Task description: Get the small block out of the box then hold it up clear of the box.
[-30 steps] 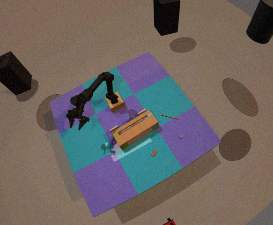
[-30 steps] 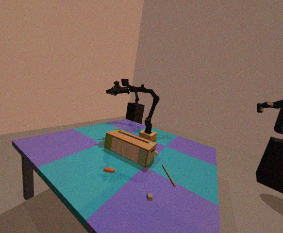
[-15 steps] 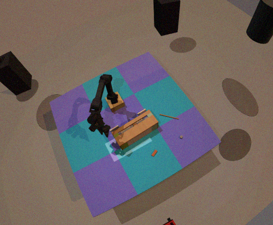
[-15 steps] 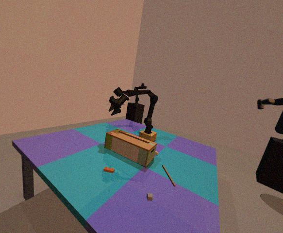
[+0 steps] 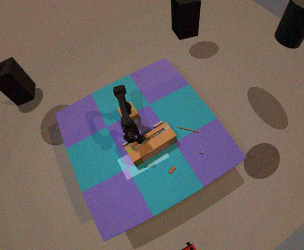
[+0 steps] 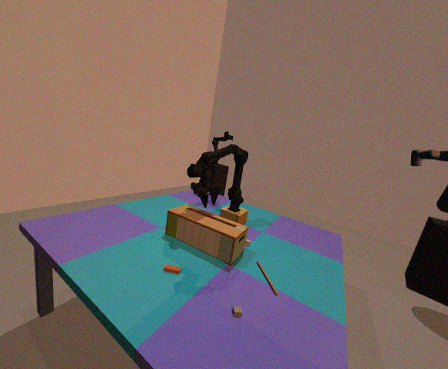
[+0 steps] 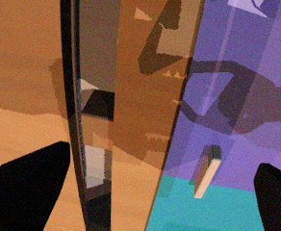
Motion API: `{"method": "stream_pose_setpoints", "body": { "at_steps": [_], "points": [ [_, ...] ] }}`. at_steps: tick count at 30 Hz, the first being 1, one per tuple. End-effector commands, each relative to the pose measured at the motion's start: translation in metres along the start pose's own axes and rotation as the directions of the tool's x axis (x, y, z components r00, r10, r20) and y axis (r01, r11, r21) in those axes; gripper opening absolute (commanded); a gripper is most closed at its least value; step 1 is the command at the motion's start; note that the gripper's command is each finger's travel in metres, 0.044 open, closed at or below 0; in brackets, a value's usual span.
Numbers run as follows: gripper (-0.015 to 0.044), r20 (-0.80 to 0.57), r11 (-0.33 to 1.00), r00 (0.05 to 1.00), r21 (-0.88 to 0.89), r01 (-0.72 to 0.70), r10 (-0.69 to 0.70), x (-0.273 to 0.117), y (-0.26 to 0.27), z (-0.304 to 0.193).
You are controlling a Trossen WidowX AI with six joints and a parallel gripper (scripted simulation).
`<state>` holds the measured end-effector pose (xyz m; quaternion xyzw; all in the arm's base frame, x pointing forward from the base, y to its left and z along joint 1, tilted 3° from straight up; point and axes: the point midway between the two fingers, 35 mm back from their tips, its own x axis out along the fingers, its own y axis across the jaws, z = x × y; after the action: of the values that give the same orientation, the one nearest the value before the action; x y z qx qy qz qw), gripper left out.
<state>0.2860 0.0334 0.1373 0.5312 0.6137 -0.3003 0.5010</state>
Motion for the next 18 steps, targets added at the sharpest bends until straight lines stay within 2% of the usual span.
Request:
{"method": "stream_pose_setpoints", "body": {
  "at_steps": [1, 18],
  "points": [
    [0.04, -0.027, 0.996, 0.997, 0.05, 0.075, -0.074, 0.008, -0.011, -0.011],
    [0.04, -0.027, 0.996, 0.997, 0.05, 0.075, -0.074, 0.021, -0.009, -0.007]
  ]
}}
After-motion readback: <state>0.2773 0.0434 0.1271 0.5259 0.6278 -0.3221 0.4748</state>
